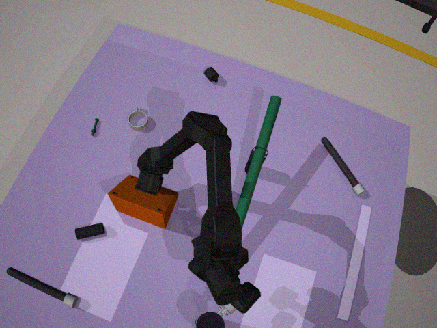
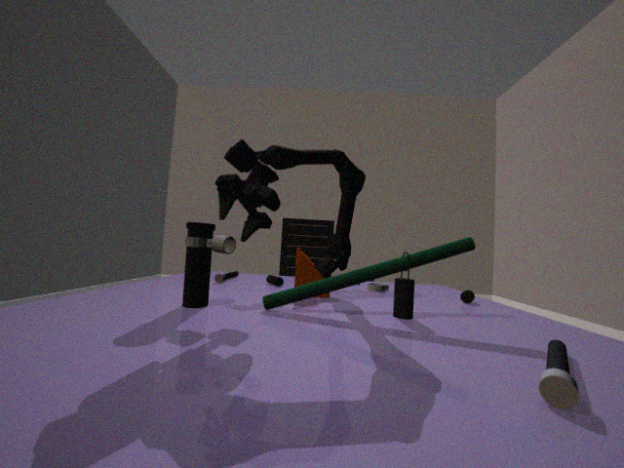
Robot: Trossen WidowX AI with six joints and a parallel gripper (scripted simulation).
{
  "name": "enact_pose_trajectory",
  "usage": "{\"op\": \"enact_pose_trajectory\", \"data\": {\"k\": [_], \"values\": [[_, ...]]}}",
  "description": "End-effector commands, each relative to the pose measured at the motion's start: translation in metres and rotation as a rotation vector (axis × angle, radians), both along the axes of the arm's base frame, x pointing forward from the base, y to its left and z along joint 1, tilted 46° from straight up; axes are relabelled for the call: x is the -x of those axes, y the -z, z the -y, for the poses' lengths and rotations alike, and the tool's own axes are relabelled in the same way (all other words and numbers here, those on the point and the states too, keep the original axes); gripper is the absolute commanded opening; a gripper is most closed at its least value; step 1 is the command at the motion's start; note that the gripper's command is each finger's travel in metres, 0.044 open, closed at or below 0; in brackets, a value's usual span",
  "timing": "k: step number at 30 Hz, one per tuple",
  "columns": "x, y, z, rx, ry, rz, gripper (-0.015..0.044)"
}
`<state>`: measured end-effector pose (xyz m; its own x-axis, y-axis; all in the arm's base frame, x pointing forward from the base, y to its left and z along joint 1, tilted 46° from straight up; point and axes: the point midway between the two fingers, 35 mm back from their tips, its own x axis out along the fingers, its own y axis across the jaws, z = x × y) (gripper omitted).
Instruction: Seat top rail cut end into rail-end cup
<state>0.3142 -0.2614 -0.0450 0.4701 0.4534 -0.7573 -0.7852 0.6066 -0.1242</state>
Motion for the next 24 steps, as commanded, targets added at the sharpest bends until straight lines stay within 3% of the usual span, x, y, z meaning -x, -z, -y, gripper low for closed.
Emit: {"op": "enact_pose_trajectory", "data": {"k": [1,24], "values": [[-0.002,0.007,-0.006,-0.007,0.000,-0.006,0.0440],[-0.020,0.035,-0.023,-0.007,0.000,-0.004,0.0440]]}}
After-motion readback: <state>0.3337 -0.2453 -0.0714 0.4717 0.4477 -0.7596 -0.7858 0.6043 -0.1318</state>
